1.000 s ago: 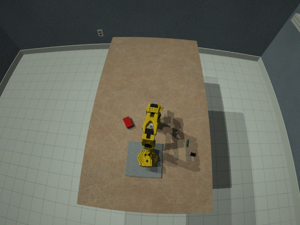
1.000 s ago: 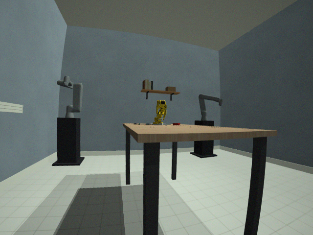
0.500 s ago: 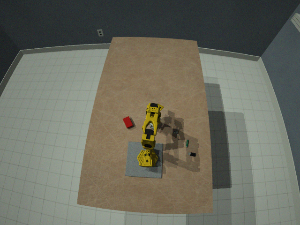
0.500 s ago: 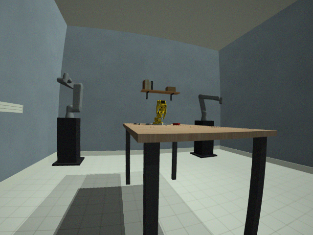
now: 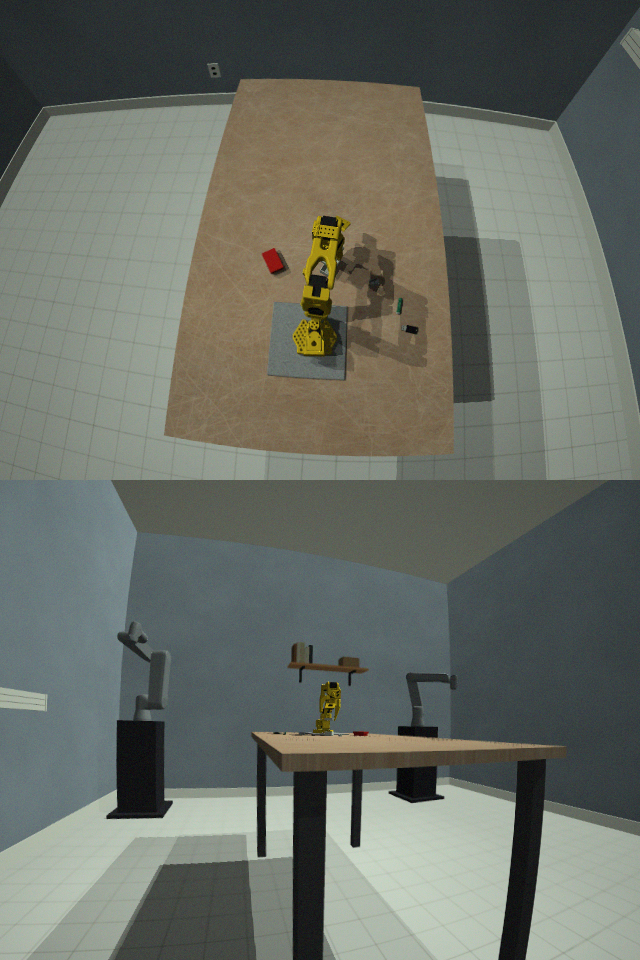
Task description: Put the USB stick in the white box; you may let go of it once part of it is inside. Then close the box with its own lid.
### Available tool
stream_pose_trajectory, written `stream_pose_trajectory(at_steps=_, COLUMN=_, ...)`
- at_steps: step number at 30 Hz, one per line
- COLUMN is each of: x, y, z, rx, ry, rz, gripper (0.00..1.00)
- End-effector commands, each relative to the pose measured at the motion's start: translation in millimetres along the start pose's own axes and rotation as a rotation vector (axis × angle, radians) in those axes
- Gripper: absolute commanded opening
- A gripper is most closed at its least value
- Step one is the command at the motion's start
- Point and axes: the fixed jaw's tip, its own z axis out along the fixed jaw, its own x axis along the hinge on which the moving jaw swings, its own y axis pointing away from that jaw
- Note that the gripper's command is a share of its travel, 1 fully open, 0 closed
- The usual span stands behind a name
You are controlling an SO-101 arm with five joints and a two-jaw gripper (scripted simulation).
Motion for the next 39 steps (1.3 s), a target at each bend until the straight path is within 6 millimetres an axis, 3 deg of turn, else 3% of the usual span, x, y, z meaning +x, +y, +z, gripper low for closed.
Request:
stream_pose_trajectory(at_steps=1, x=-0.1, y=-0.1, z=0.4, rx=0.004, ry=0.012, rz=0.008, gripper=0.22)
stream_pose_trajectory(at_steps=39, x=2.1, y=-0.9, z=6.4, rx=0.004, ry=0.012, rz=0.008, gripper=0.22)
